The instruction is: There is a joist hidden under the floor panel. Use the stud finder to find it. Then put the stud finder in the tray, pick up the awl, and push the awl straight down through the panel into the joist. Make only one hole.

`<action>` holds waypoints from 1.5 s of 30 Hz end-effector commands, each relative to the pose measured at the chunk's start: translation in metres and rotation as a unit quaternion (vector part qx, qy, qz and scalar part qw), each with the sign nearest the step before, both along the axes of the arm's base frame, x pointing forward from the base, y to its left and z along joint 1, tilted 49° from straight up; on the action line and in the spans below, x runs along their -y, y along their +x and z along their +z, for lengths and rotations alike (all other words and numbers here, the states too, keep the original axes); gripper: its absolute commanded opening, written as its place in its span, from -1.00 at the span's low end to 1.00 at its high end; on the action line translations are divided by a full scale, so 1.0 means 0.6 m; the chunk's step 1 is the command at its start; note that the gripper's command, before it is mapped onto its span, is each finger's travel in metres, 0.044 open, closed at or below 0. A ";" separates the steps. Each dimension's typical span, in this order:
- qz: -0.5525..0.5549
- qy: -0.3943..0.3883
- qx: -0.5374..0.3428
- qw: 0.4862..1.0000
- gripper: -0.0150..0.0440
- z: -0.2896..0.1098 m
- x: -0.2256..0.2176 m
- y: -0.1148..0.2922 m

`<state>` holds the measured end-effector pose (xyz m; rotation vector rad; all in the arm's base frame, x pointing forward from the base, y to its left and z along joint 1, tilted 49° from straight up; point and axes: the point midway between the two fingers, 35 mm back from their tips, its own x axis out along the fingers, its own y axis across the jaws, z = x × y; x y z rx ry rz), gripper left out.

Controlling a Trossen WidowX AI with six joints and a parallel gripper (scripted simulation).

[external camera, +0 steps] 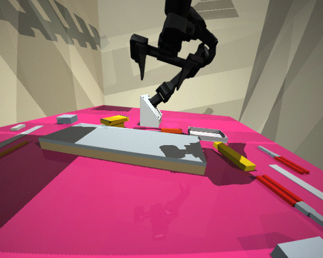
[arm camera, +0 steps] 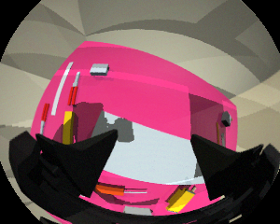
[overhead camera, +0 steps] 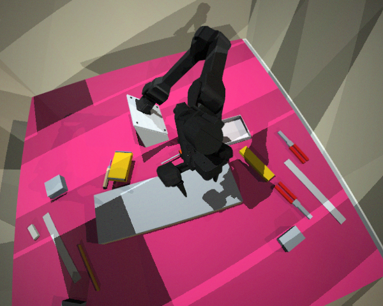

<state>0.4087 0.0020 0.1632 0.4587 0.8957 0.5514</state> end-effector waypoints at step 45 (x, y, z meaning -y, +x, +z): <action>0.009 0.094 -0.440 0.893 1.00 -0.482 0.127 -0.353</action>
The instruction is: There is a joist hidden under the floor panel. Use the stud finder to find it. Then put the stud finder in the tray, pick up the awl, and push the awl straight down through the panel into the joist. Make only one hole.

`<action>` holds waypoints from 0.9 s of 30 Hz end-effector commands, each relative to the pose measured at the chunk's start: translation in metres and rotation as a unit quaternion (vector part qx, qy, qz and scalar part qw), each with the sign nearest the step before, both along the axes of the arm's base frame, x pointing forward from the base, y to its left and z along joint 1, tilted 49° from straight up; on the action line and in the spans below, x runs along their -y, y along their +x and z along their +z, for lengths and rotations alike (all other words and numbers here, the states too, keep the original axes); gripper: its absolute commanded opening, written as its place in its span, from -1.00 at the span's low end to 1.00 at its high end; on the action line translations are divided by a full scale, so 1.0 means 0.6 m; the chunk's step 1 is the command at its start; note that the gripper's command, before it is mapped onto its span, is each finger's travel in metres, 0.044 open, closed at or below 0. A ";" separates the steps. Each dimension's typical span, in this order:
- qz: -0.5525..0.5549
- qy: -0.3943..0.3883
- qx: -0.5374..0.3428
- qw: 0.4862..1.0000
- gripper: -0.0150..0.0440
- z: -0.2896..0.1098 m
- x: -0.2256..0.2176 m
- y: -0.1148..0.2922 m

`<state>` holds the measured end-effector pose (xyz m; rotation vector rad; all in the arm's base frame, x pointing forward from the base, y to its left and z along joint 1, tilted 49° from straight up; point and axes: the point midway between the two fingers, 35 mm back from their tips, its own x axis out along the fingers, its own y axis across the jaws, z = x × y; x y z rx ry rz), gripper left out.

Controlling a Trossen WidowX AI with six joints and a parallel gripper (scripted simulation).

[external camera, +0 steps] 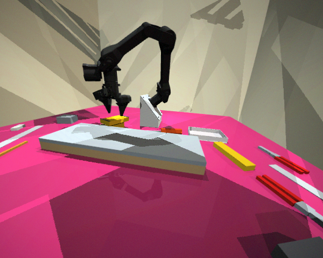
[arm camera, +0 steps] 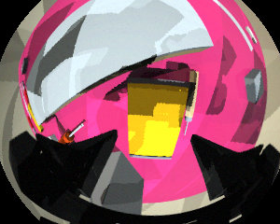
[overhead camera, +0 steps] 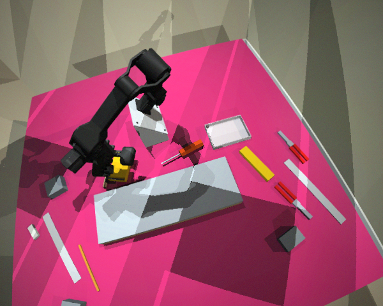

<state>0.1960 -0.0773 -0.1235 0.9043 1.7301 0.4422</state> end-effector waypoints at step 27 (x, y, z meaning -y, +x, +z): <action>-0.004 0.002 0.001 1.000 0.64 -0.036 -0.044 -0.003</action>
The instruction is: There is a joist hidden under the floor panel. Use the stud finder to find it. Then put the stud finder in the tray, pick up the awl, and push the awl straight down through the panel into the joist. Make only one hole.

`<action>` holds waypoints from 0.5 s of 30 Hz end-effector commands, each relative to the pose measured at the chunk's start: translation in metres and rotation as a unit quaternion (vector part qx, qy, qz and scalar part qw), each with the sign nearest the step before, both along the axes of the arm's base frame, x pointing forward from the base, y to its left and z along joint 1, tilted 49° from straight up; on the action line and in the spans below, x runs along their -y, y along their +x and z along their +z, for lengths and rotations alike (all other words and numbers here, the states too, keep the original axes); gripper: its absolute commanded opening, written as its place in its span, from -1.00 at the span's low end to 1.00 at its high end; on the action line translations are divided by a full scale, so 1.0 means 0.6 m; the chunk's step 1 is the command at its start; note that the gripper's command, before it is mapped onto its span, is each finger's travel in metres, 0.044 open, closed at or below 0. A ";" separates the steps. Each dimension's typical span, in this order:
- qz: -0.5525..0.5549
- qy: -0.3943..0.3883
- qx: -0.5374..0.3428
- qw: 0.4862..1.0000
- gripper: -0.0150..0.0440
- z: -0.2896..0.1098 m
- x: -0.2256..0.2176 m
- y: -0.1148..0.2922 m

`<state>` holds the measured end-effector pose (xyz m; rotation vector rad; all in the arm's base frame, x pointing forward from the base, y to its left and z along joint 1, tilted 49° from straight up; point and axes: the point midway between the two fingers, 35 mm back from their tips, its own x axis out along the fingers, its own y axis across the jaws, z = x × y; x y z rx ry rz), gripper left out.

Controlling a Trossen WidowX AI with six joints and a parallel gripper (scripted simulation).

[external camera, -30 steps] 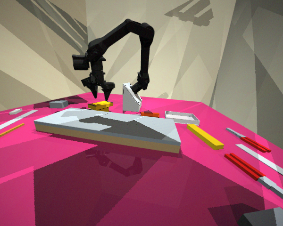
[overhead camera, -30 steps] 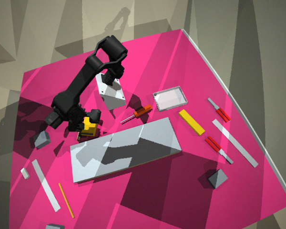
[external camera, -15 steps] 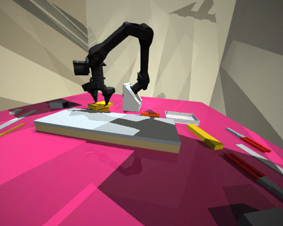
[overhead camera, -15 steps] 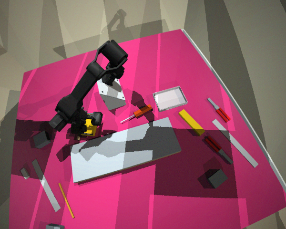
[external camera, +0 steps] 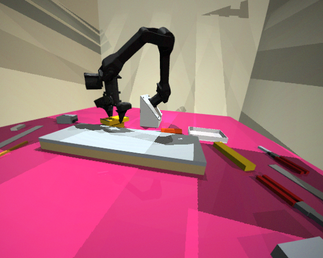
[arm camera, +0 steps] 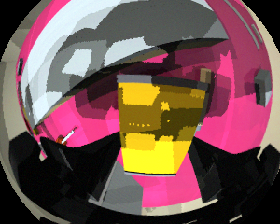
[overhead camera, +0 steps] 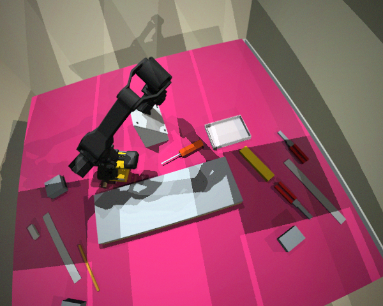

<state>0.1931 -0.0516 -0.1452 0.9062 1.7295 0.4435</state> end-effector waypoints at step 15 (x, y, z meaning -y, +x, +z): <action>-0.004 0.001 0.001 1.000 -0.16 0.010 0.012 0.003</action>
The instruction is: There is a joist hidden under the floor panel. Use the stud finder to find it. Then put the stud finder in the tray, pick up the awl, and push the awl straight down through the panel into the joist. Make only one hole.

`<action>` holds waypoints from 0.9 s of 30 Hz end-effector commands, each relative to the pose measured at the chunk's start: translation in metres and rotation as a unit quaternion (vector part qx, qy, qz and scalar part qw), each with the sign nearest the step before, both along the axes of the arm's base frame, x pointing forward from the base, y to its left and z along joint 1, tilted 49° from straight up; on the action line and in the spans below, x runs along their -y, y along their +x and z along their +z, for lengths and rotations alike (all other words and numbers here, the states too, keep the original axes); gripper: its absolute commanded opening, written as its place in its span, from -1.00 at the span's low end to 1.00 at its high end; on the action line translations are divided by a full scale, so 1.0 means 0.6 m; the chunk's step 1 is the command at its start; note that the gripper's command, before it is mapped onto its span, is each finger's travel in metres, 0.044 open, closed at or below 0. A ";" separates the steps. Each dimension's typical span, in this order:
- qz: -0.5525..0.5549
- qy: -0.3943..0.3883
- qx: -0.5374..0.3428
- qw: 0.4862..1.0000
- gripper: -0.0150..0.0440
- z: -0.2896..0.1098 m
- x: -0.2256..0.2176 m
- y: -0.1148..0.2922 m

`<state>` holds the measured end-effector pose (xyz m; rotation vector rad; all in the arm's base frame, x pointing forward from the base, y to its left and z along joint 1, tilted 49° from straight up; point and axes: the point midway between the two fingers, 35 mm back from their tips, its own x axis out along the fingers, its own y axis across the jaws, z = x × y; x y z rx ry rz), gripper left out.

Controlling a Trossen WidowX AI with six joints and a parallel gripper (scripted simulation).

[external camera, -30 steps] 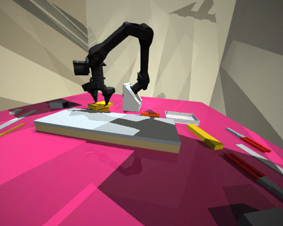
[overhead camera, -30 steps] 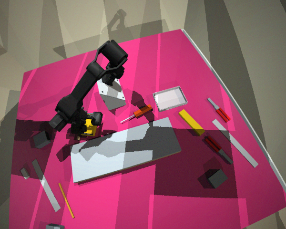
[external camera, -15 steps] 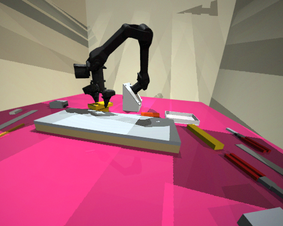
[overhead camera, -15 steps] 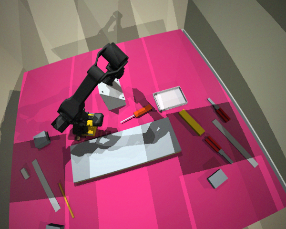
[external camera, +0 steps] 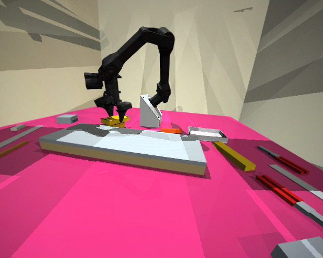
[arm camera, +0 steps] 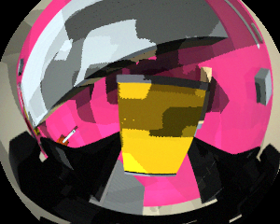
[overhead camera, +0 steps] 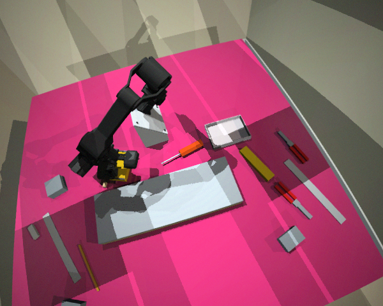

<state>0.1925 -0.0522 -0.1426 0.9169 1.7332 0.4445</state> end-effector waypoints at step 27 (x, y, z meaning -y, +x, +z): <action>-0.002 -0.005 0.004 1.000 -0.49 -0.012 0.087 -0.019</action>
